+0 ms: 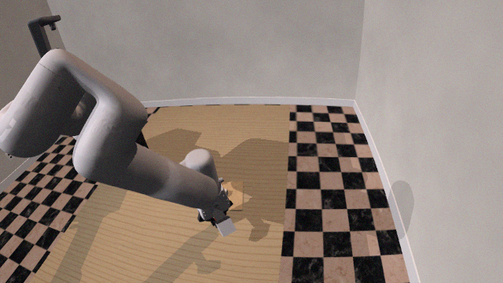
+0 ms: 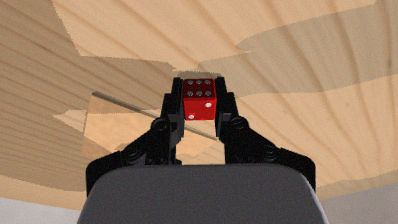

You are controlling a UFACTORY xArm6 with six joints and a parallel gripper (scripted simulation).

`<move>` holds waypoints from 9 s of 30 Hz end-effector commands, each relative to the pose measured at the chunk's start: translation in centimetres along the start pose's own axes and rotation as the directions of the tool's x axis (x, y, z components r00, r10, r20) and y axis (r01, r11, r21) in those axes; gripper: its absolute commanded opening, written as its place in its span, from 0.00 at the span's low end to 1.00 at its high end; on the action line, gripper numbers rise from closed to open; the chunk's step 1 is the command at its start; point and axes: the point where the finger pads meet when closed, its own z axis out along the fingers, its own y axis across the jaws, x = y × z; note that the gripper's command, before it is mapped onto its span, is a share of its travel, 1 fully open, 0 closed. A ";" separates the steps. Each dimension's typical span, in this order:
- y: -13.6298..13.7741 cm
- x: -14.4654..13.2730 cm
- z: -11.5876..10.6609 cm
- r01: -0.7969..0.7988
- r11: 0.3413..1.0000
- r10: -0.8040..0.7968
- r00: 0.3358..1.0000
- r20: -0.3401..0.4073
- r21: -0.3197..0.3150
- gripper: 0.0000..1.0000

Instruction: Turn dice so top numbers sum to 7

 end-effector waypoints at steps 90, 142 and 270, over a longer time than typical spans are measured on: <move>-11.0 -6.2 -7.2 0.687 0.726 -0.687 0.726 -0.002 0.000 0.21; -11.1 -6.2 -0.9 0.687 0.726 -0.687 0.726 -0.002 0.000 0.21; -11.1 -6.1 -0.5 0.687 0.726 -0.687 0.726 -0.002 0.000 0.42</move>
